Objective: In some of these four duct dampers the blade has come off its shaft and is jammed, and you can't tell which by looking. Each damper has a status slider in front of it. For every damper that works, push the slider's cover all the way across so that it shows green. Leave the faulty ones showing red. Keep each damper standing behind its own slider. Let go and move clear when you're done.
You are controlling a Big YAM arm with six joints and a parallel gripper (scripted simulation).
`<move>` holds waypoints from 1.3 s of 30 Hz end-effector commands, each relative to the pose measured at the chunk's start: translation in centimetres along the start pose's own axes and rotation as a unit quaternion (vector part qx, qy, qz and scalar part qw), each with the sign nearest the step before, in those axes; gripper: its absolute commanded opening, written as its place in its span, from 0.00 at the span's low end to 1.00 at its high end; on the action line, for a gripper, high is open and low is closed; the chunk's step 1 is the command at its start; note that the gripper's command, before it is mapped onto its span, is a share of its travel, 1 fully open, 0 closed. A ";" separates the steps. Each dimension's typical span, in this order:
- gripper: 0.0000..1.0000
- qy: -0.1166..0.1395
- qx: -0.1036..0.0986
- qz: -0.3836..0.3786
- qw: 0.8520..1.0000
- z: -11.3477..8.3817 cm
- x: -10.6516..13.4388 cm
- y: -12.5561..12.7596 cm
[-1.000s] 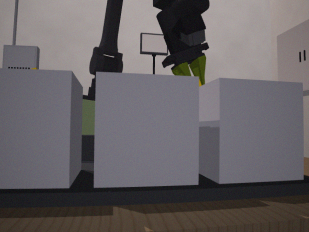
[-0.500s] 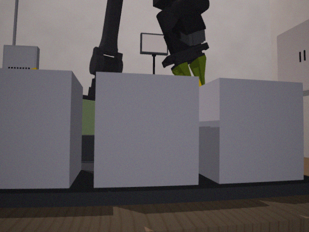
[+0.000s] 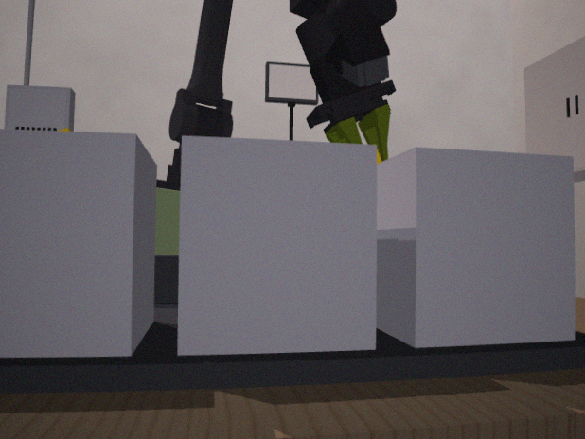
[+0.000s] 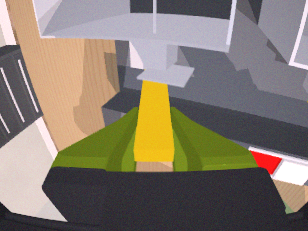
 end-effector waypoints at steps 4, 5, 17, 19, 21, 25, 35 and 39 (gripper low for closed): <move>0.17 -0.001 -0.002 0.001 1.000 0.5 0.1 0.1; 0.17 -0.001 -0.002 0.001 1.000 0.5 0.1 0.1; 0.17 -0.010 0.004 -0.005 1.000 -0.5 -1.3 1.9; 0.17 -0.010 0.009 -0.005 1.000 -0.4 -1.3 2.0; 0.17 -0.010 0.014 -0.005 1.000 -0.4 -1.3 2.1; 0.17 -0.008 0.029 -0.003 1.000 -0.1 -1.2 2.2; 0.17 -0.010 0.061 -0.003 0.998 0.0 -1.2 3.0; 0.17 -0.010 0.077 -0.003 0.997 0.0 -1.1 3.4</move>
Point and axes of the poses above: the point where the finger pads meet when closed, its own z axis out along the fingers, its own y axis across the jaws, x = y × z, the point moved 1 cm from there along -z, back along the fingers, and after that the axes turned 2 degrees about z, right-handed, at the moved point
